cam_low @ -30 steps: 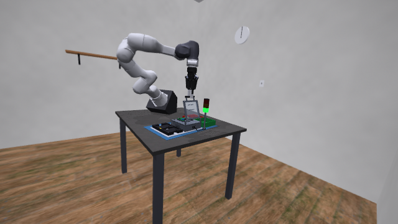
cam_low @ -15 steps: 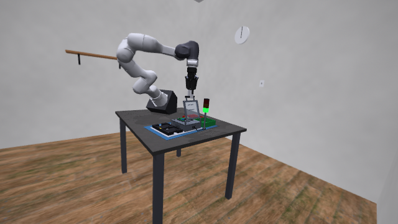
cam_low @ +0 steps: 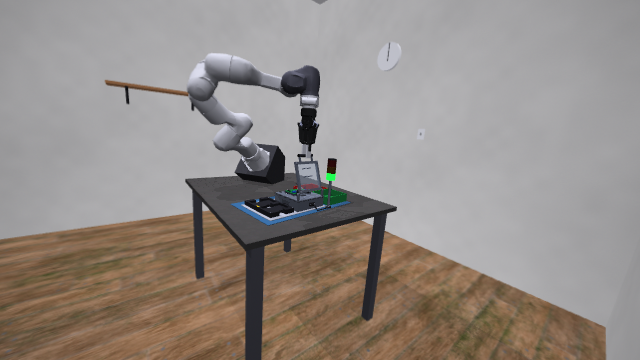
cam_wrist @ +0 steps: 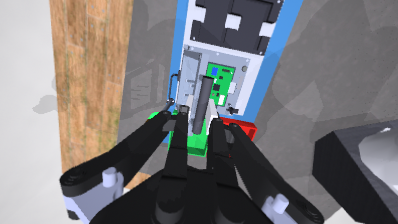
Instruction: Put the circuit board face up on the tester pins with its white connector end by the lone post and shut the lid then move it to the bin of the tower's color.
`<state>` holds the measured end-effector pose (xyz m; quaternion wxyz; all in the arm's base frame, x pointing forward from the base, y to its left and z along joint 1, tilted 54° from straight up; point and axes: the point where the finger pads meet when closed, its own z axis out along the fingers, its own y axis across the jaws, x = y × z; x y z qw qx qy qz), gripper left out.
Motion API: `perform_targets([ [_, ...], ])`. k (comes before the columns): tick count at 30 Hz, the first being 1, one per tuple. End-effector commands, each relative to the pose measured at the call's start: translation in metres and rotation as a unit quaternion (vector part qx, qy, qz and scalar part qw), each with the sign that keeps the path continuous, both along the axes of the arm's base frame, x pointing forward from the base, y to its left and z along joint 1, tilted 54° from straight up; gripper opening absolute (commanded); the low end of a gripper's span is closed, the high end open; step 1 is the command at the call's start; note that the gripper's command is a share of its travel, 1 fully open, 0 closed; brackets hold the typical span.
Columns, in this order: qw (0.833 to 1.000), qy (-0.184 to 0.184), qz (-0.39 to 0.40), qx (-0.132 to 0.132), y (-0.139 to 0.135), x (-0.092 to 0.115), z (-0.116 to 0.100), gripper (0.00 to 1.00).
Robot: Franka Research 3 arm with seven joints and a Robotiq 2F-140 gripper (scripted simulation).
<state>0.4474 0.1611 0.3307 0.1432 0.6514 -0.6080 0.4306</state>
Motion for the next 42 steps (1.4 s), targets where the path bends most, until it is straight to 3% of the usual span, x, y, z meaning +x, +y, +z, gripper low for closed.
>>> perform_targets([
  [1,1.000,0.000,0.001,-0.001,-0.0012,0.0005,0.0002,0.16],
  [42,1.000,0.000,0.001,-0.001,-0.0035,-0.0020,-0.0014,0.16],
])
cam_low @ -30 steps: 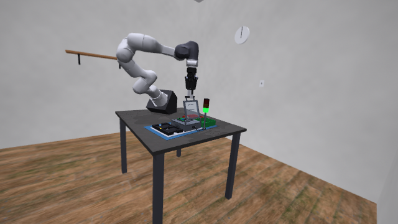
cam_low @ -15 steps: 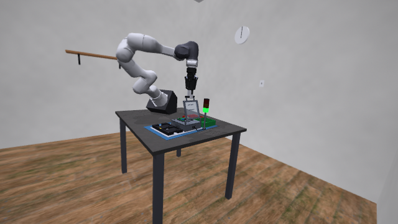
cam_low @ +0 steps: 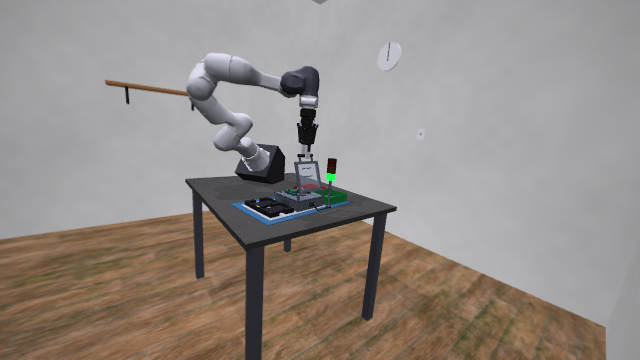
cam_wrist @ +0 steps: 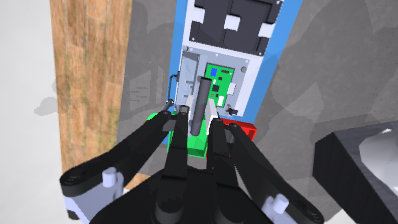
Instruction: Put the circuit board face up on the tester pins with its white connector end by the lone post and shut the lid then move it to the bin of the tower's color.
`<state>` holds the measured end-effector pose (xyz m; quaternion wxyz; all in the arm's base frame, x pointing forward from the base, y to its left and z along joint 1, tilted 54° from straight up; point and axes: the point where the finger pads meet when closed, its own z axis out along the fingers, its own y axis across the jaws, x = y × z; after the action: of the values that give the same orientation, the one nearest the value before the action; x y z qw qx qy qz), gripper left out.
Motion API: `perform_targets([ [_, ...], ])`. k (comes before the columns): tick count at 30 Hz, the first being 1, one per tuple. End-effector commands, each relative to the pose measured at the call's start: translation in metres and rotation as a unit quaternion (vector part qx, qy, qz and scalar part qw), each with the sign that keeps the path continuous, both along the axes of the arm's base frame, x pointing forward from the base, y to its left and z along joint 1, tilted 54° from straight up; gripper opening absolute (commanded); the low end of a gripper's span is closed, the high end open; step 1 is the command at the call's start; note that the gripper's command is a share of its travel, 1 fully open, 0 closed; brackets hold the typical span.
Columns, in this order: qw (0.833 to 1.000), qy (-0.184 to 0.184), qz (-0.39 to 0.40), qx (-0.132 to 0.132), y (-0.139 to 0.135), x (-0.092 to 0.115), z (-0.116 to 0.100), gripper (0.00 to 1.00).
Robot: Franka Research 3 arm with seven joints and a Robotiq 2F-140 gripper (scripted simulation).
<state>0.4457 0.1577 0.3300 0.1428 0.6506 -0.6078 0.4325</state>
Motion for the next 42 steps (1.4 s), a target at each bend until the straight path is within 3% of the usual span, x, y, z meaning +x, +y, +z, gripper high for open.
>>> perform_targets([
  [1,1.000,0.002,0.001,0.001,-0.0001,-0.0004,-0.0007,0.16],
  [37,1.000,0.002,0.001,0.001,0.0007,-0.0015,-0.0016,0.16],
  [38,1.000,0.002,0.001,0.001,0.0007,-0.0015,-0.0016,0.00],
  [42,1.000,0.002,0.001,0.001,0.0007,-0.0015,-0.0016,0.00],
])
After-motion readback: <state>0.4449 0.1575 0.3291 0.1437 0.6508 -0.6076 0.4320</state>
